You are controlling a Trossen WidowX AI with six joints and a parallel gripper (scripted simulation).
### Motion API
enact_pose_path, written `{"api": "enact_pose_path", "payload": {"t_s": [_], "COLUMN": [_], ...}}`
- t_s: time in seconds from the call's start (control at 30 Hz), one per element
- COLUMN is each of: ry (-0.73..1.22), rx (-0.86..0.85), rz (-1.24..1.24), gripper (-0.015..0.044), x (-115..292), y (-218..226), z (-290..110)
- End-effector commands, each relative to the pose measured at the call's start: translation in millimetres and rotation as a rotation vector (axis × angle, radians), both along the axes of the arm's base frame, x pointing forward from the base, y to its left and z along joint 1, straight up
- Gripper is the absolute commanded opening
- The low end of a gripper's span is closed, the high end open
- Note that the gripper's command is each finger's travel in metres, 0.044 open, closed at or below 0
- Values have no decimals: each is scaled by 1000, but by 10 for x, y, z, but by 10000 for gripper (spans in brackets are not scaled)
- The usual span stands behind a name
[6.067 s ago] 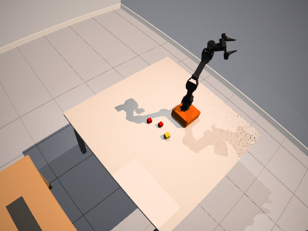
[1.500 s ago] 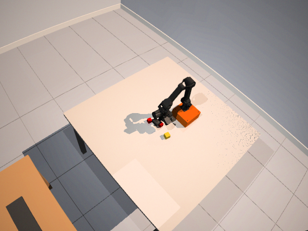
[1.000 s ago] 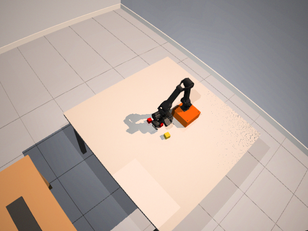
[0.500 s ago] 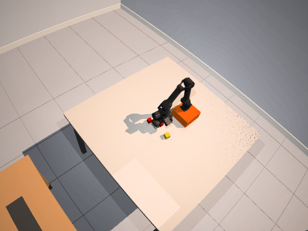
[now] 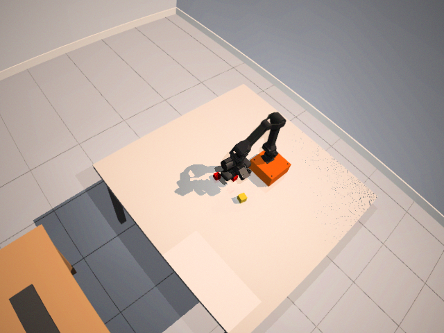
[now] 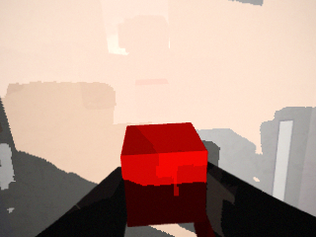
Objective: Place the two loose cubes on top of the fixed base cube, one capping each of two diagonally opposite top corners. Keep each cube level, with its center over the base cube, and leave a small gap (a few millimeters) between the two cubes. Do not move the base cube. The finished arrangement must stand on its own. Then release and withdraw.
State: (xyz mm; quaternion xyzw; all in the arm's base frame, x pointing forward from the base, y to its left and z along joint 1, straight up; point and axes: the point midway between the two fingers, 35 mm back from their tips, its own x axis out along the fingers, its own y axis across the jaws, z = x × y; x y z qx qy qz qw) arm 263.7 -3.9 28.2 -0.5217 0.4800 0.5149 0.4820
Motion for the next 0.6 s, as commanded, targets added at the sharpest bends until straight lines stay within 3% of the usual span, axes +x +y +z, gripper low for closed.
{"api": "enact_pose_path", "payload": {"t_s": [0.0,0.57], "ry": [-10,-10], "rx": [4,5], "rz": [6,-40], "gripper": [105,105], "x": [17,-37], "y": [8,24], "z": [139,531]}}
